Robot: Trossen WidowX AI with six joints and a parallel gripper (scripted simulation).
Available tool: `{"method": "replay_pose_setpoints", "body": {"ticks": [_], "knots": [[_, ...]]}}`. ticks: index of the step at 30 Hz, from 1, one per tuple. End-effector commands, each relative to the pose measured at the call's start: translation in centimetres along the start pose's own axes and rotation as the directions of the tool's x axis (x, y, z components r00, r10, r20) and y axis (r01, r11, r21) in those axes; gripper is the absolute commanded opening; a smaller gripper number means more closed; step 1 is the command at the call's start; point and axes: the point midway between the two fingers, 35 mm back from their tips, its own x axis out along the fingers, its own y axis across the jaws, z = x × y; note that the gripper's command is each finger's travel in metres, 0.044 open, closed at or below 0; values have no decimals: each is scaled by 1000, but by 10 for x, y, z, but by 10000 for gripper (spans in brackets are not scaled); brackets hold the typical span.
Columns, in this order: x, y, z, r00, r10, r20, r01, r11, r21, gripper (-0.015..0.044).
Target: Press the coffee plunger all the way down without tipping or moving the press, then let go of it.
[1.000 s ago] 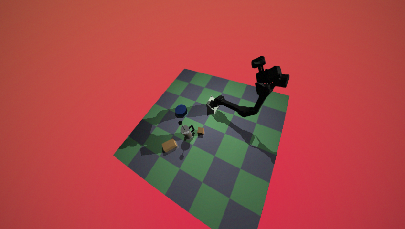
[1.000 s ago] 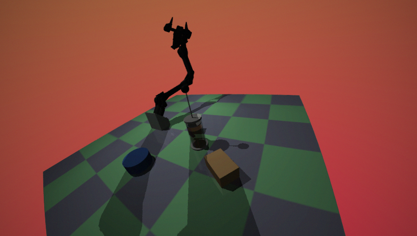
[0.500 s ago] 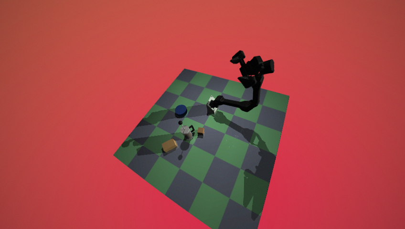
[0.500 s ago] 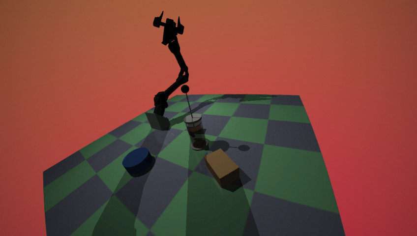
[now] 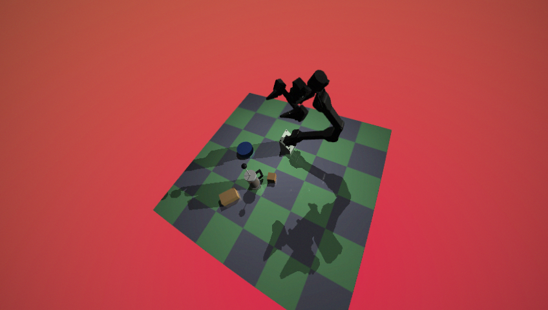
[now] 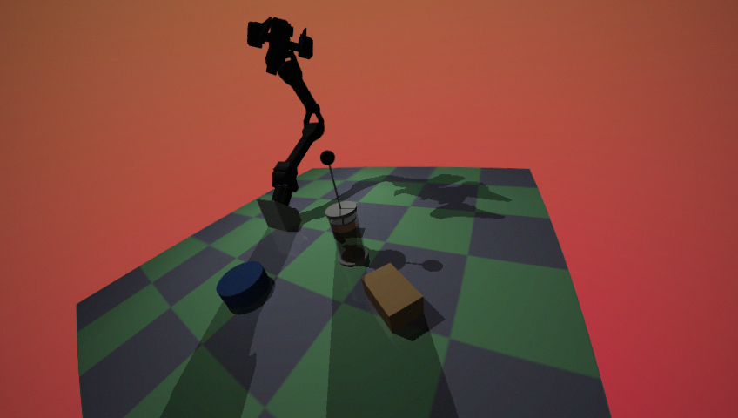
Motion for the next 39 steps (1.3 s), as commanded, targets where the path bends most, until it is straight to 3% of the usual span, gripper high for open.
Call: {"method": "replay_pose_setpoints", "body": {"ticks": [1, 9, 16, 28, 39], "knots": [[45, -16, -55, 987, 73, -143, -62, 995, 77, 440], [105, -17, -162, 897, 229, -379, -156, 965, 213, 440], [131, 2, -257, 760, 357, -544, -203, 924, 323, 440], [122, 21, -319, 746, 367, -556, -205, 921, 333, 440], [129, 24, -325, 746, 364, -558, -202, 922, 332, 440]]}}
